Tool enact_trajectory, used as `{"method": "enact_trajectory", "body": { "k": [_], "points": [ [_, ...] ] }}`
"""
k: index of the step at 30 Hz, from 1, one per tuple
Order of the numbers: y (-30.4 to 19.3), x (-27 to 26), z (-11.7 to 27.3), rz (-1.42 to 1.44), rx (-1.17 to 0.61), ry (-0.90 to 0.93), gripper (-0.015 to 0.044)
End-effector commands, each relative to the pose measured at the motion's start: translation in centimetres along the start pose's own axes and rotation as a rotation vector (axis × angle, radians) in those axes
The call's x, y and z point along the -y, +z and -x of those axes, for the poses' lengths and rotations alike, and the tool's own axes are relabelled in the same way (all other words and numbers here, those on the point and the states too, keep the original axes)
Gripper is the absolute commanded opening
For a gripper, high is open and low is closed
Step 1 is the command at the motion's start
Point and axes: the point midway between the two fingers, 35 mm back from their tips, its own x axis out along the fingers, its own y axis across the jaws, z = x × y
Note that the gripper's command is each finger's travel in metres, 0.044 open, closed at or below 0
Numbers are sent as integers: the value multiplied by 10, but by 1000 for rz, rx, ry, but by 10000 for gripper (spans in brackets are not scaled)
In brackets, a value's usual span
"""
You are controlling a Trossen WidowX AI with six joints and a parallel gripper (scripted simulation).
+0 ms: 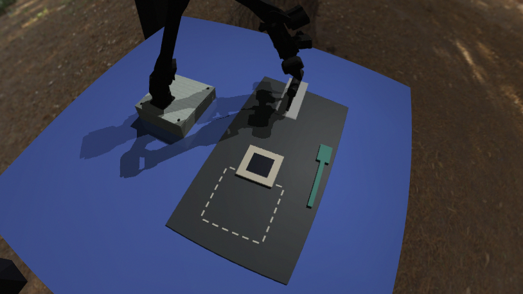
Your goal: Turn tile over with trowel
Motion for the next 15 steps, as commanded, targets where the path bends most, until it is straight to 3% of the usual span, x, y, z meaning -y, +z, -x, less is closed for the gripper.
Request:
{"method": "enact_trajectory", "body": {
  "k": [1,15],
  "points": [
    [-3,1,1,107,30,-13,300],
    [-18,4,0,562,115,-108,300]
  ]
}}
